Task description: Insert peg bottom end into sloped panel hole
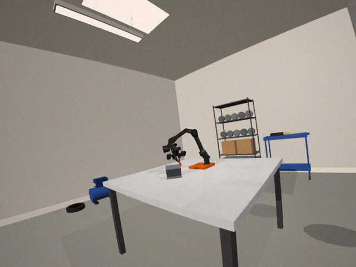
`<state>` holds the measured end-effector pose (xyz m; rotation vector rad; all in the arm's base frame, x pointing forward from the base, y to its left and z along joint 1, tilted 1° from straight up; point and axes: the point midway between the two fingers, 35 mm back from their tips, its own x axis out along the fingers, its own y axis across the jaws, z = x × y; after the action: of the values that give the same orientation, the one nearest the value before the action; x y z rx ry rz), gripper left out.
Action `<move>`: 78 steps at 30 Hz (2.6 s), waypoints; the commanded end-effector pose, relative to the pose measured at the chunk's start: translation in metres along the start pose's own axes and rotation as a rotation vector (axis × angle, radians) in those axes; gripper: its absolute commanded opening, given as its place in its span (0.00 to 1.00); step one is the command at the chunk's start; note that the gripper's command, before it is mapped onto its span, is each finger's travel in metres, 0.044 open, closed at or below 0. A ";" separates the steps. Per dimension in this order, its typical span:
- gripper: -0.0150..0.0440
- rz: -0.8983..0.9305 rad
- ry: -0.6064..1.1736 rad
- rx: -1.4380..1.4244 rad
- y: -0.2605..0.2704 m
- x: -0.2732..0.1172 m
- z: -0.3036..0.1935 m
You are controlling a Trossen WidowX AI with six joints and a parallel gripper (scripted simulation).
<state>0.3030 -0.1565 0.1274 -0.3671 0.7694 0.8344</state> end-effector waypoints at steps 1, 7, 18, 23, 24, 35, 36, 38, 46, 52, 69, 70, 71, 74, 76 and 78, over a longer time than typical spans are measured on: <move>0.25 -0.018 -0.019 0.003 -0.004 -0.004 -0.002; 0.25 -0.040 -0.043 0.021 -0.007 -0.010 -0.007; 0.25 -0.081 -0.087 0.052 -0.012 -0.021 -0.017; 0.25 -0.101 -0.106 0.066 -0.015 -0.026 -0.021; 0.25 -0.105 -0.110 0.069 -0.015 -0.027 -0.022; 0.25 -0.150 -0.153 0.098 -0.019 -0.039 -0.032; 0.25 -0.154 -0.157 0.101 -0.020 -0.041 -0.033; 0.25 -0.162 -0.165 0.106 -0.021 -0.043 -0.035; 0.25 -0.197 -0.195 0.126 -0.023 -0.052 -0.043; 0.25 -0.216 -0.210 0.136 -0.025 -0.056 -0.047; 0.25 -0.237 -0.224 0.147 -0.035 -0.037 -0.046; 0.25 -0.238 -0.225 0.147 -0.035 -0.036 -0.046; 0.25 -0.240 -0.226 0.148 -0.036 -0.035 -0.046; 0.25 -0.243 -0.230 0.150 -0.037 -0.032 -0.045; 0.25 -0.246 -0.232 0.151 -0.038 -0.029 -0.045; 0.25 -0.248 -0.234 0.152 -0.039 -0.027 -0.044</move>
<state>0.2993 -0.2238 0.1196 -0.2298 0.5584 0.5706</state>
